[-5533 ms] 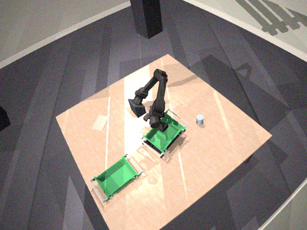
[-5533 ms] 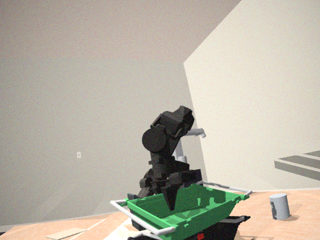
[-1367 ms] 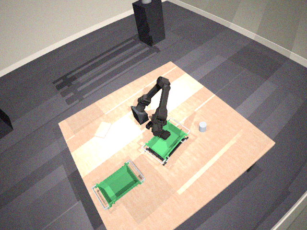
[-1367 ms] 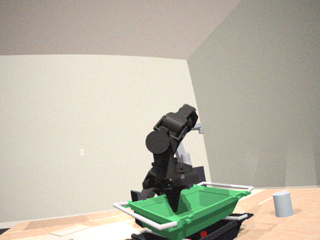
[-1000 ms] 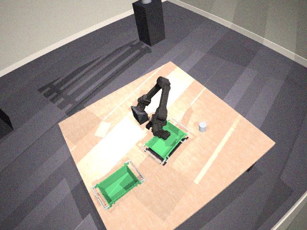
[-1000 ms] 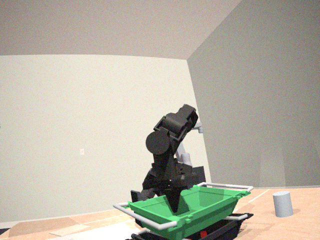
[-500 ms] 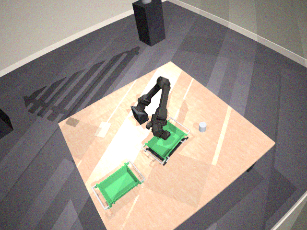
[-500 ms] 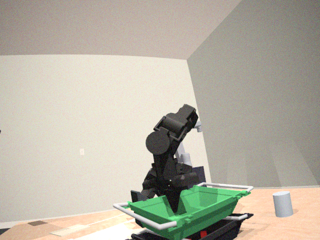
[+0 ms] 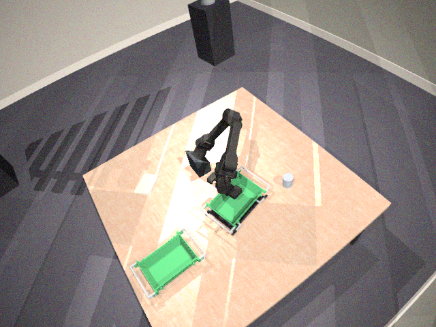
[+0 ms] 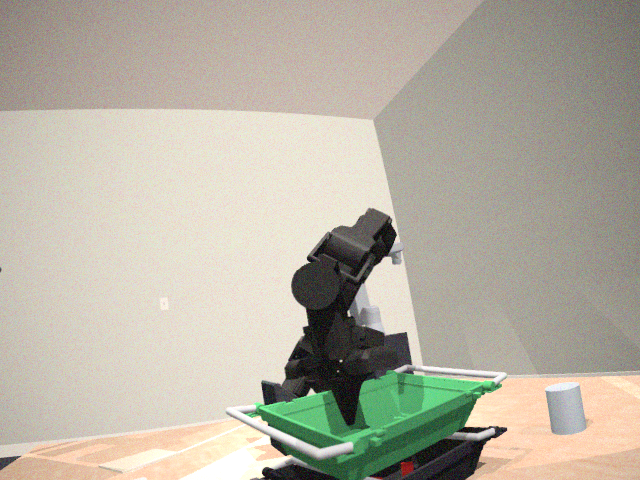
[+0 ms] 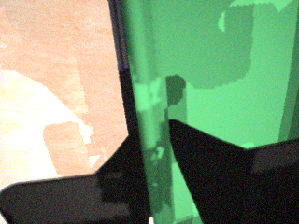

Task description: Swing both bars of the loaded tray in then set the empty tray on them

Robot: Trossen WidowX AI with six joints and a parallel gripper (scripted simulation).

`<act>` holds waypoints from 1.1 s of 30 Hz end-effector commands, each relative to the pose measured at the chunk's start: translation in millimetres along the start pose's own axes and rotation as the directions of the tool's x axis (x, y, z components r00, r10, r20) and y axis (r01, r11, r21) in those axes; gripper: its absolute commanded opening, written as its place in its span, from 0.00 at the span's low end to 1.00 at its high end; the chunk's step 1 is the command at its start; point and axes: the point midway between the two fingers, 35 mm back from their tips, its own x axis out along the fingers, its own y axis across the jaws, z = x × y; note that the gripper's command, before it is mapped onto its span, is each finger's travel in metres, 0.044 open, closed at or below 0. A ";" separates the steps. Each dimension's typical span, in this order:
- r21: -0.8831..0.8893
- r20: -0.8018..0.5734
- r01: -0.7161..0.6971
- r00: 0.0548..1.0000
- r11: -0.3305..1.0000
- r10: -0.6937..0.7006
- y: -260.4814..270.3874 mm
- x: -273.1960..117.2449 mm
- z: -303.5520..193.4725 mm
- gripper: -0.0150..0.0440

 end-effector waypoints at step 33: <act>0.008 0.002 -0.030 1.000 1.000 0.030 6.8 13.7 1.7 0.25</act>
